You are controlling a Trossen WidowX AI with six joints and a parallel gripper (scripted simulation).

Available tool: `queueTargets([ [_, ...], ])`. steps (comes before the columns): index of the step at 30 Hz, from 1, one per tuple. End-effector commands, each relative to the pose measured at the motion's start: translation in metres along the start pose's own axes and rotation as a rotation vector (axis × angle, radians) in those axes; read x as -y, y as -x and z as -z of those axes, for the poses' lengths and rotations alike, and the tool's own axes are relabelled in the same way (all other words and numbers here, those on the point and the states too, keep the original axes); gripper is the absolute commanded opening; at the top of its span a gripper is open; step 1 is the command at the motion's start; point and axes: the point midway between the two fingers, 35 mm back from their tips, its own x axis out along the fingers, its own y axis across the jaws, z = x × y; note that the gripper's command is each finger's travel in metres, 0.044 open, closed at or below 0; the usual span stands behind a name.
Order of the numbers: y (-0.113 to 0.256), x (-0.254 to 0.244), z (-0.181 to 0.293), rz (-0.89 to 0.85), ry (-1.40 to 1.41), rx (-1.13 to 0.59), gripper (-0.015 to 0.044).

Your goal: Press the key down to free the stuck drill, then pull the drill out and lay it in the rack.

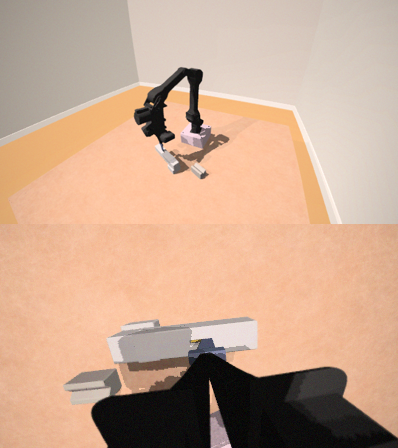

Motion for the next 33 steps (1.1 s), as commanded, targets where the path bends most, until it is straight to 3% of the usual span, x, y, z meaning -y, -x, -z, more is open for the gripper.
queueTargets([
  [1, -0.015, 0.000, 0.007, 0.001, -0.005, -0.041, 0.0000],
  [23, -0.029, 0.001, 0.008, 0.001, -0.005, -0.041, 0.0000],
  [27, -0.011, 0.000, 0.003, 0.001, -0.005, -0.041, 0.0105],
  [33, 0.046, 0.000, -0.003, 0.001, -0.005, -0.040, 0.0263],
])
